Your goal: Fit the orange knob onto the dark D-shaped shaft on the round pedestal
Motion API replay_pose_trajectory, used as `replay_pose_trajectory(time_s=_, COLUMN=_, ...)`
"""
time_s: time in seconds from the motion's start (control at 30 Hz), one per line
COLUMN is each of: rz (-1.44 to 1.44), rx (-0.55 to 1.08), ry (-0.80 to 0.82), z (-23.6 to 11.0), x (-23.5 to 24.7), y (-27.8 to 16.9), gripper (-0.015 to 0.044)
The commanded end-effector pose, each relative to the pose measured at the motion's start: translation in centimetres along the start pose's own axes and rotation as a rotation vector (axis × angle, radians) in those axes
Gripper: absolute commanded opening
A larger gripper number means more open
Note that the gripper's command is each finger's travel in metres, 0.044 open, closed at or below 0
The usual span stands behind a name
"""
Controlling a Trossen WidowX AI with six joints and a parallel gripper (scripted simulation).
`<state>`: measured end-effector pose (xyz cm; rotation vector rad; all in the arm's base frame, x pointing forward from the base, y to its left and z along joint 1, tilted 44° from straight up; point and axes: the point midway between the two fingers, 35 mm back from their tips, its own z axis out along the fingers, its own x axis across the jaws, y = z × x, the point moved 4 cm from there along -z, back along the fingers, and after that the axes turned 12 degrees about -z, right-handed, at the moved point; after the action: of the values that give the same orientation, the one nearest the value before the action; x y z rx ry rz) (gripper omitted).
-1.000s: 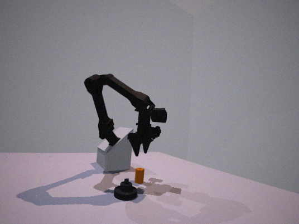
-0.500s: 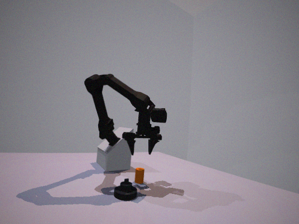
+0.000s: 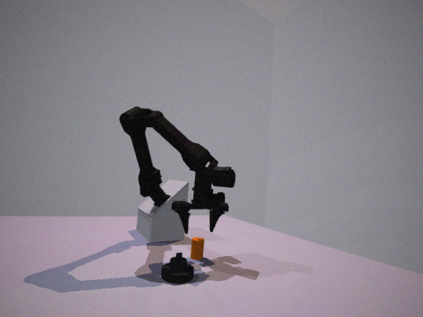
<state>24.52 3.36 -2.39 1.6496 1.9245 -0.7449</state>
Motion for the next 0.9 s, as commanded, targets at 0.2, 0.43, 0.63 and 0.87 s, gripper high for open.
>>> replay_pose_trajectory(time_s=0.2, rz=-0.008, rx=0.001, ry=-0.006, z=1.6, x=0.0, y=0.0, gripper=0.0440)
replay_pose_trajectory(time_s=0.43, rz=-0.008, rx=0.001, ry=-0.005, z=2.7, x=0.0, y=0.0, gripper=0.0440)
replay_pose_trajectory(time_s=0.63, rz=-0.008, rx=0.001, ry=-0.005, z=3.7, x=0.0, y=0.1, gripper=0.0440)
replay_pose_trajectory(time_s=0.87, rz=-0.008, rx=0.001, ry=-0.006, z=4.8, x=-0.1, y=0.1, gripper=0.0440)
